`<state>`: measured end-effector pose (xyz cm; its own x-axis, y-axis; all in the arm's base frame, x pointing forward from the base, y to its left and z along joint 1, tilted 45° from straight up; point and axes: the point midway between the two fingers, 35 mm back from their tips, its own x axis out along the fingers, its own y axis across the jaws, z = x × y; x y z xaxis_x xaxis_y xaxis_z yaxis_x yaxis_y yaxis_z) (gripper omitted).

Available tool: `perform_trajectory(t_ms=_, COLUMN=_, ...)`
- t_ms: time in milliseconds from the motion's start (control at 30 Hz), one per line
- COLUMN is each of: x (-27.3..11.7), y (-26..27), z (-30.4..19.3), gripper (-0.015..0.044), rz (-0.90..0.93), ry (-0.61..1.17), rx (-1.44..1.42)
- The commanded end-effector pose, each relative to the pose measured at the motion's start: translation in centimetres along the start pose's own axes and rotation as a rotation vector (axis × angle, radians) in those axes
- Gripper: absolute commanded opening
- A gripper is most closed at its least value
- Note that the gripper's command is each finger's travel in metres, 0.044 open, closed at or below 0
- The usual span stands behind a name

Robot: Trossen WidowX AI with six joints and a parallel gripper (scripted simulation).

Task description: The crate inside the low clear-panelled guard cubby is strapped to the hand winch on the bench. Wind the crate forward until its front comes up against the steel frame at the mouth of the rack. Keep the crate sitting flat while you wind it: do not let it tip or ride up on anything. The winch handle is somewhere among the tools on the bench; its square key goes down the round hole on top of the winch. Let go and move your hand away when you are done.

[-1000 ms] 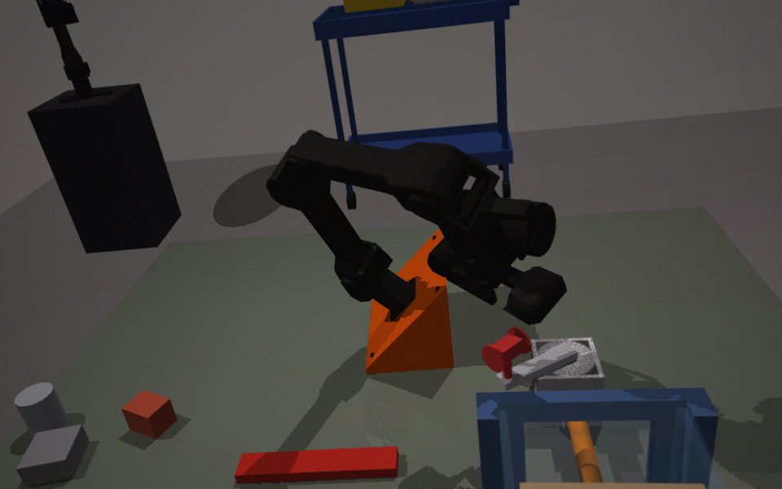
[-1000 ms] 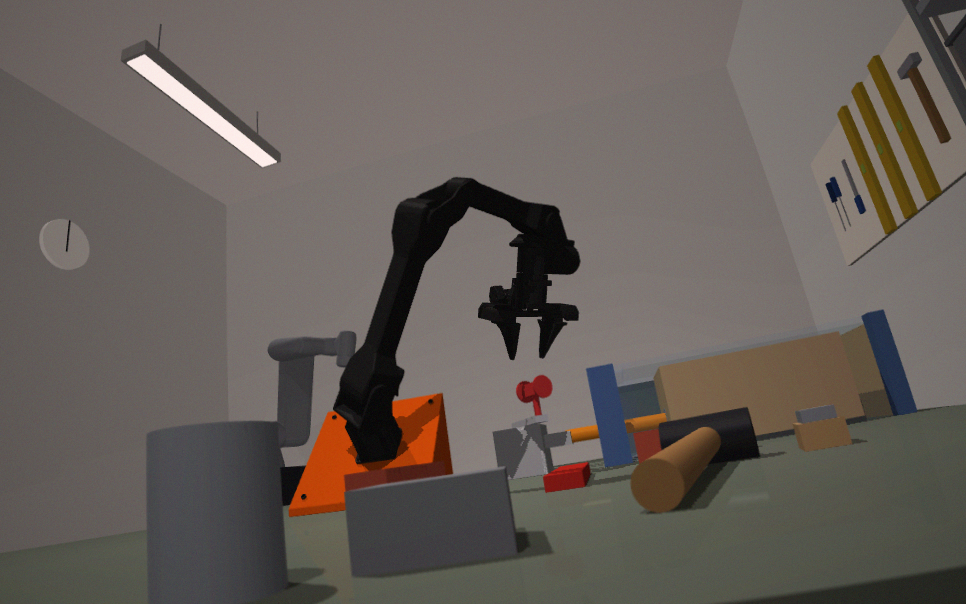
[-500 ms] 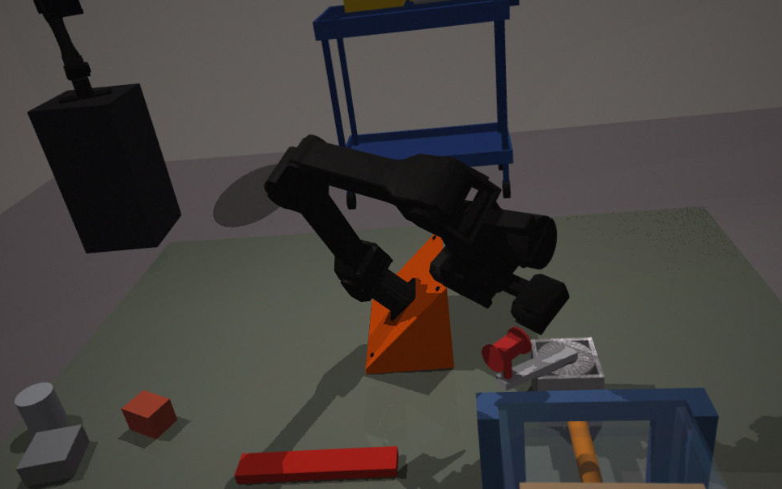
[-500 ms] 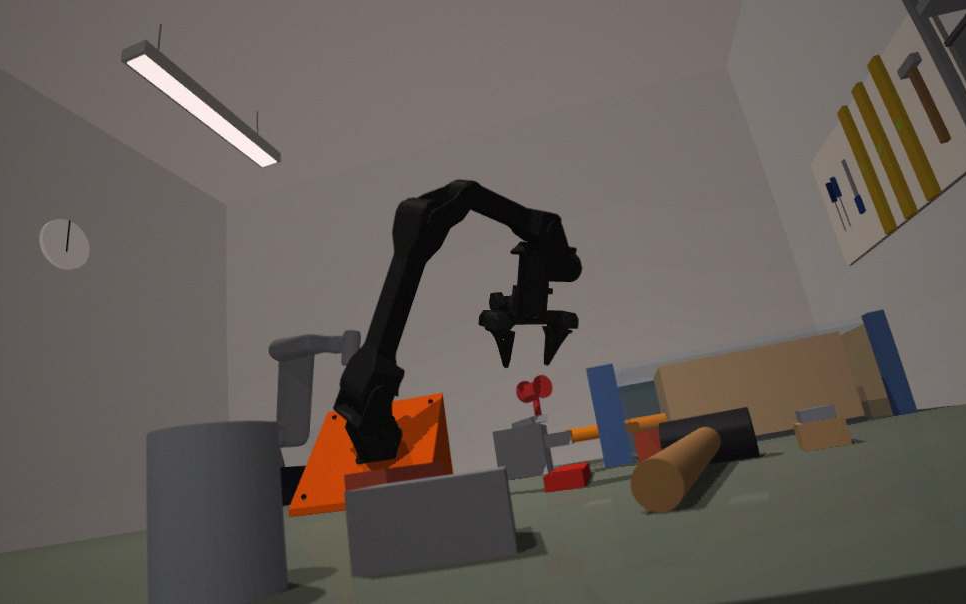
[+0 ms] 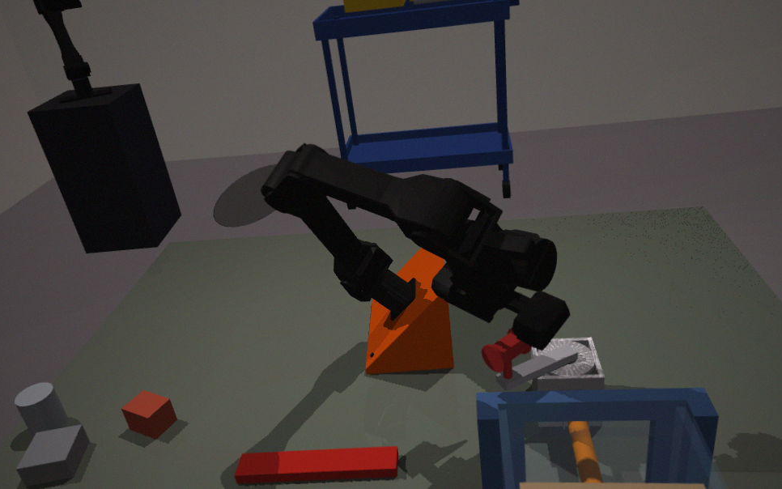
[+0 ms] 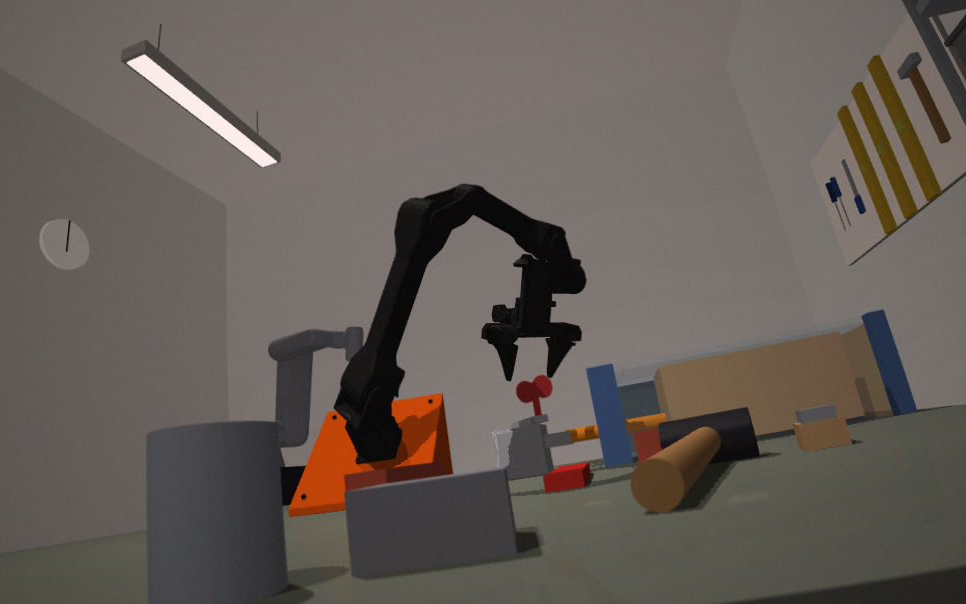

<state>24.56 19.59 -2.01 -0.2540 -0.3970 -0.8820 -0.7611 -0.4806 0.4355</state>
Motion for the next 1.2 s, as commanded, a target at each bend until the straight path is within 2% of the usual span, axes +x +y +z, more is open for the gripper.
perform_trajectory(t_ms=0, x=0.9, y=0.2, z=-0.5, gripper=0.044, rz=0.009, ry=0.003, rx=-0.001)
perform_trajectory(t_ms=867, x=3.6, y=0.5, z=-1.7, gripper=0.044, rz=0.009, ry=0.004, rx=0.0)
perform_trajectory(t_ms=1167, x=3.4, y=0.3, z=-1.6, gripper=0.0204, rz=0.003, ry=0.001, rx=0.002)
